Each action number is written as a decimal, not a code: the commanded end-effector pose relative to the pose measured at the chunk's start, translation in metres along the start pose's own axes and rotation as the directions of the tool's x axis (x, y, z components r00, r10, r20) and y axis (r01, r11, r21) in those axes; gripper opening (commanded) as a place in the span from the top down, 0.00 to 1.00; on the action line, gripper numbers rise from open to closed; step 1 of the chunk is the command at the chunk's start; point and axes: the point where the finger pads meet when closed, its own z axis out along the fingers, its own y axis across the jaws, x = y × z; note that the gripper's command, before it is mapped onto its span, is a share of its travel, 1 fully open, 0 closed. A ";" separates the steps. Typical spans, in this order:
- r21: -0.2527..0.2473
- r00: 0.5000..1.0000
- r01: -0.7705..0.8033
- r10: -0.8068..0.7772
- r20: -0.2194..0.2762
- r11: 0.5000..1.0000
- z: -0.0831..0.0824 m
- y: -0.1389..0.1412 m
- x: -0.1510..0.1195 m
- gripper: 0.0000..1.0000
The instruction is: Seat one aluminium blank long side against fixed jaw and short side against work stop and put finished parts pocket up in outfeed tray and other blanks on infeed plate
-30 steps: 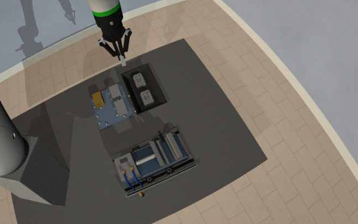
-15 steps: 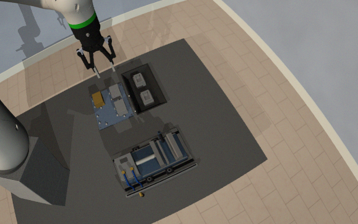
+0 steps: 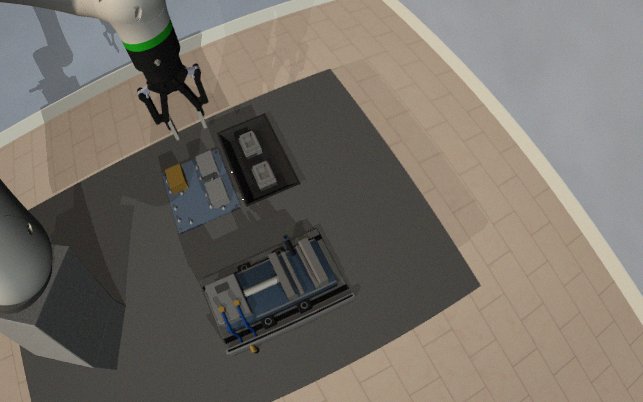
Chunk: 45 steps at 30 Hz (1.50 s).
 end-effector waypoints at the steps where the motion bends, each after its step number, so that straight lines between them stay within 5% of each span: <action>1: 0.000 1.000 0.000 0.000 0.000 1.000 0.000 0.000 0.000 0.60; 24: 0.000 1.000 0.000 0.000 0.000 1.000 0.007 0.000 0.000 0.60; 45: 0.000 1.000 0.000 0.000 0.000 1.000 0.071 0.000 0.000 0.60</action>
